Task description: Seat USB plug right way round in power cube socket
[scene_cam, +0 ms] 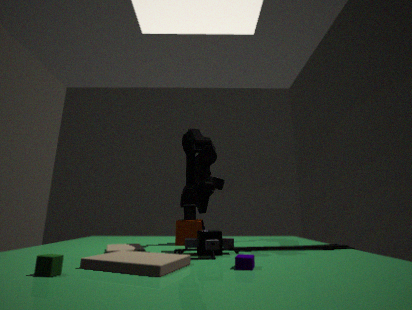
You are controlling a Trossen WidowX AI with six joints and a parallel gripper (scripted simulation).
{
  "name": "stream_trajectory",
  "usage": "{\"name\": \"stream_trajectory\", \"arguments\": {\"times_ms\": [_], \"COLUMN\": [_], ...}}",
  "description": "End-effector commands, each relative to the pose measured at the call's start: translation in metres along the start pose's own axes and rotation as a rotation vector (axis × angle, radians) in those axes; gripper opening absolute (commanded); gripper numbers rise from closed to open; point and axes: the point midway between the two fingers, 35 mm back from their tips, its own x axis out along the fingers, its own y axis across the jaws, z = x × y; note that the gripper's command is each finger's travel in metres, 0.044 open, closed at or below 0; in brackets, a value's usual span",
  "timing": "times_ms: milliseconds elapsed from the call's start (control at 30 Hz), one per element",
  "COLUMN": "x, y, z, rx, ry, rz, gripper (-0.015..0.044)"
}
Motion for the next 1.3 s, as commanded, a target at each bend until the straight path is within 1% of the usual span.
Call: {"name": "stream_trajectory", "arguments": {"times_ms": [0, 900, 1233, 1267], "x": [0.003, 0.03, 0.031, 0.029], "y": [0.001, 0.0, 0.0, 0.0], "z": [-0.001, -0.001, -0.001, 0.0], "rx": [0.007, 0.007, 0.007, 0.004], "ry": [0.005, 0.005, 0.005, 0.001], "rz": [0.006, 0.006, 0.006, 0.002], "gripper": [0.044, 0.044, 0.044, 0.0414]}}
